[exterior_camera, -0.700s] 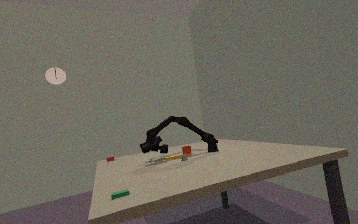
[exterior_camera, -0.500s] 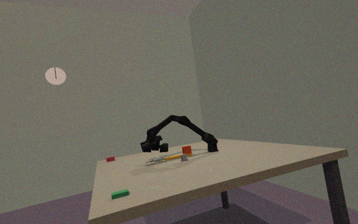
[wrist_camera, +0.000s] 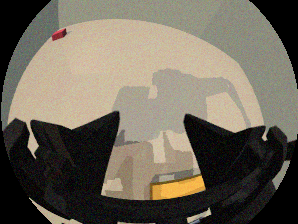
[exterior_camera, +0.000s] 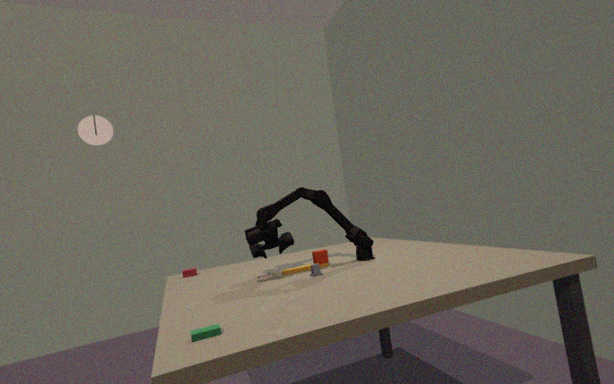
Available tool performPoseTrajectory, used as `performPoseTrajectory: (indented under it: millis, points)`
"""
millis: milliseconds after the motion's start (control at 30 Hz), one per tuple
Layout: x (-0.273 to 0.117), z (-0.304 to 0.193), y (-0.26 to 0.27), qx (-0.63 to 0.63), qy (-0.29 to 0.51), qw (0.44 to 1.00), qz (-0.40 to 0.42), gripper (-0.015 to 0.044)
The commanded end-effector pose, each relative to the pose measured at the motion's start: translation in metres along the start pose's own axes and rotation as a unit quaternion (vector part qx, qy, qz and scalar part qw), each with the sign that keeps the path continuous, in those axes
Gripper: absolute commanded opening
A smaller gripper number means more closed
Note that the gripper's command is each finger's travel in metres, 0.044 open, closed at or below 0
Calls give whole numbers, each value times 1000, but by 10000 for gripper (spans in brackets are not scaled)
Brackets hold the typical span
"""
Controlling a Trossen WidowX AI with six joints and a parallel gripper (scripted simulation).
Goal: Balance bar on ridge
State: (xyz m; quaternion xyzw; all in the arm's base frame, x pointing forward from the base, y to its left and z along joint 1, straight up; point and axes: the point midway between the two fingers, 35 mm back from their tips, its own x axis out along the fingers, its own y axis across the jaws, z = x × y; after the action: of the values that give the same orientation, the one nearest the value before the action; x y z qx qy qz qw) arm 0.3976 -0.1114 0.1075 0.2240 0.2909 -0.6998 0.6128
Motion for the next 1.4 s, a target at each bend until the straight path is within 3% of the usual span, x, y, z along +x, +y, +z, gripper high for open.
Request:
performPoseTrajectory:
  millis: [0, 667, 1367]
  points:
    - [-2, 0, -9, -46, 25, 999, -1, 315]
    - [-28, 0, -55, -295, 157, 940, 63, 315]
    - [-61, -7, -105, -520, 234, 793, 214, 315]
